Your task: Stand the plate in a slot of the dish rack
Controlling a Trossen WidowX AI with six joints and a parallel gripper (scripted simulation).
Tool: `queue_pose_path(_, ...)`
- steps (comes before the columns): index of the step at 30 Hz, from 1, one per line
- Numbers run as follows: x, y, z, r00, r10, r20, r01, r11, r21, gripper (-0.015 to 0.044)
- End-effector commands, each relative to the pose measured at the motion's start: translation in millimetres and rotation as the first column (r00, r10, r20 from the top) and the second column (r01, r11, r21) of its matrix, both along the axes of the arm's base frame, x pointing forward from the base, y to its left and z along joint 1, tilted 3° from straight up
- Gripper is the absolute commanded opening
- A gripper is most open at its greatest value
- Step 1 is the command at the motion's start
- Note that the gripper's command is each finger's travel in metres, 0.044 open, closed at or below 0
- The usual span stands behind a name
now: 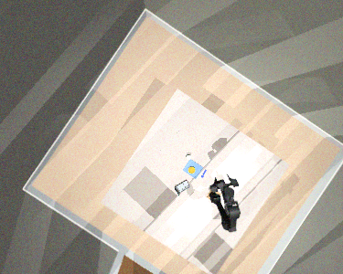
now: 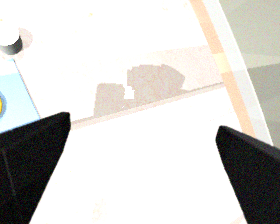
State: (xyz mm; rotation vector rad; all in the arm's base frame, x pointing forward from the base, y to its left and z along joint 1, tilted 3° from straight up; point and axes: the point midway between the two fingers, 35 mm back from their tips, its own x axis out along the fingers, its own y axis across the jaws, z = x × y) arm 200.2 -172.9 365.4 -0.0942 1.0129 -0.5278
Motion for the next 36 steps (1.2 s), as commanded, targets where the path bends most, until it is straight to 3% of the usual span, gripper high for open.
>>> queue_pose_path(1,21,13,-19,0.998,0.057,-0.03,-0.055,0.996,0.072,0.04)
queue_pose_path(12,72,61,-69,0.955,0.256,-0.147,-0.213,0.942,0.259,0.04)
queue_pose_path(23,105,136,-128,0.828,0.476,-0.296,-0.313,0.831,0.46,0.04)
queue_pose_path(29,109,141,-139,0.817,0.488,-0.308,-0.316,0.825,0.468,0.04)
queue_pose_path(36,122,137,-225,0.799,0.491,-0.347,-0.32,0.836,0.446,0.04)
